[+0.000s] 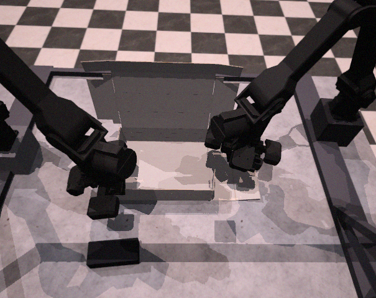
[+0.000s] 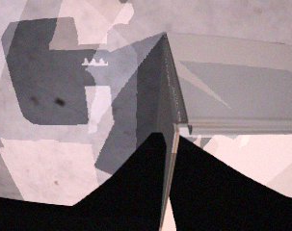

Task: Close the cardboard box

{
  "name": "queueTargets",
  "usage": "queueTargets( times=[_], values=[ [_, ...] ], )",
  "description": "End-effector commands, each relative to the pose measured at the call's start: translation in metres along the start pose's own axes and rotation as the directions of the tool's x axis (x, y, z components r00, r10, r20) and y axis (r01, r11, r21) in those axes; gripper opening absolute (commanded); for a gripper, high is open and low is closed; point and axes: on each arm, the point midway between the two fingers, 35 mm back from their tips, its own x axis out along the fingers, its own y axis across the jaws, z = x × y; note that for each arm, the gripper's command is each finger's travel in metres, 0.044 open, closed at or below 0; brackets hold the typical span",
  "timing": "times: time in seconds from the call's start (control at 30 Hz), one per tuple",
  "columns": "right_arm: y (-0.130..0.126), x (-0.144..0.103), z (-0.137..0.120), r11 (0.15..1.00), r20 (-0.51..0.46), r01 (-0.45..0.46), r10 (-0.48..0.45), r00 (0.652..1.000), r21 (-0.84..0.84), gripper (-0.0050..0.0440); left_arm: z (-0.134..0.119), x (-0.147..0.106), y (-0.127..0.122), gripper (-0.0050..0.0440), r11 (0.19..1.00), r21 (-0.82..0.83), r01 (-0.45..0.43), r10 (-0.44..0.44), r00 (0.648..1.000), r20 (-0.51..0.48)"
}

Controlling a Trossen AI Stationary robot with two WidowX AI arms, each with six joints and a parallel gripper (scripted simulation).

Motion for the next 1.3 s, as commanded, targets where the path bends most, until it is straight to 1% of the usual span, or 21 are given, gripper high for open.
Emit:
queueTargets(
  times=[0.0, 0.07, 0.1, 0.13, 0.33, 0.47, 0.57, 0.63, 0.67, 0.7, 0.83, 1.1, 1.13, 1.2, 1.27],
  values=[
    [0.006, -0.003, -0.001, 0.978, 0.027, 0.113, -0.119, 0.993, 0.174, 0.0153, -0.004, -0.004, 0.002, 0.0004, 1.0, 0.002, -0.01, 0.01, 1.0, -0.014],
    [0.006, -0.003, -0.001, 0.978, 0.027, 0.113, -0.119, 0.993, 0.174, 0.0153, -0.004, -0.004, 0.002, 0.0004, 1.0, 0.002, -0.01, 0.01, 1.0, -0.014],
    [0.002, -0.003, 0.003, 0.967, 0.052, 0.145, -0.159, 0.986, 0.209, 0.0153, -0.004, -0.004, 0.002, 0.0004, 1.0, 0.002, -0.01, 0.01, 1.0, -0.014],
    [0.011, -0.001, -0.003, 0.95, 0.044, 0.152, -0.17, 0.984, 0.273, 0.0153, -0.004, -0.004, 0.002, 0.0004, 1.0, 0.002, -0.01, 0.01, 1.0, -0.014],
    [0.02, 0.002, -0.008, 0.861, 0.078, 0.201, -0.267, 0.961, 0.468, 0.0153, -0.004, -0.004, 0.002, 0.0004, 1.0, 0.002, -0.01, 0.01, 1.0, -0.014],
    [0.027, 0.003, -0.013, 0.783, 0.101, 0.21, -0.327, 0.939, 0.585, 0.0153, -0.004, -0.004, 0.002, 0.0004, 1.0, 0.002, -0.01, 0.01, 1.0, -0.014],
    [0.029, 0.003, -0.019, 0.711, 0.111, 0.208, -0.374, 0.921, 0.672, 0.0153, -0.004, -0.004, 0.002, 0.0004, 1.0, 0.002, -0.01, 0.01, 1.0, -0.014],
    [0.029, 0.003, -0.019, 0.711, 0.111, 0.208, -0.374, 0.921, 0.672, 0.0153, -0.004, -0.004, 0.002, 0.0004, 1.0, 0.002, -0.01, 0.01, 1.0, -0.014],
    [0.024, 0.0, -0.017, 0.677, 0.133, 0.205, -0.412, 0.901, 0.707, 0.0153, -0.004, -0.004, 0.002, 0.0004, 1.0, 0.002, -0.01, 0.01, 1.0, -0.014],
    [0.029, 0.003, -0.028, 0.622, 0.113, 0.198, -0.424, 0.899, 0.758, 0.0153, -0.004, -0.004, 0.002, 0.0004, 1.0, 0.002, -0.01, 0.01, 1.0, -0.014],
    [0.027, 0.002, -0.044, 0.486, 0.102, 0.172, -0.488, 0.867, 0.857, 0.0153, -0.004, -0.004, 0.002, 0.0004, 1.0, 0.002, -0.01, 0.01, 1.0, -0.014],
    [0.022, -0.004, -0.07, 0.231, 0.081, 0.076, -0.603, 0.794, 0.97, 0.0153, -0.004, -0.004, 0.002, 0.0004, 1.0, 0.002, -0.01, 0.01, 1.0, -0.014],
    [0.022, -0.006, -0.073, 0.201, 0.079, 0.06, -0.616, 0.784, 0.978, 0.0153, -0.004, -0.004, 0.002, 0.0004, 1.0, 0.002, -0.01, 0.01, 1.0, -0.014],
    [0.022, -0.006, -0.073, 0.201, 0.079, 0.06, -0.616, 0.784, 0.978, 0.0153, -0.004, -0.004, 0.002, 0.0004, 1.0, 0.002, -0.01, 0.01, 1.0, -0.014],
    [0.022, -0.008, -0.079, 0.144, 0.072, 0.027, -0.641, 0.764, 0.989, 0.0153, -0.004, -0.004, 0.002, 0.0004, 1.0, 0.002, -0.01, 0.01, 1.0, -0.014]
  ],
)
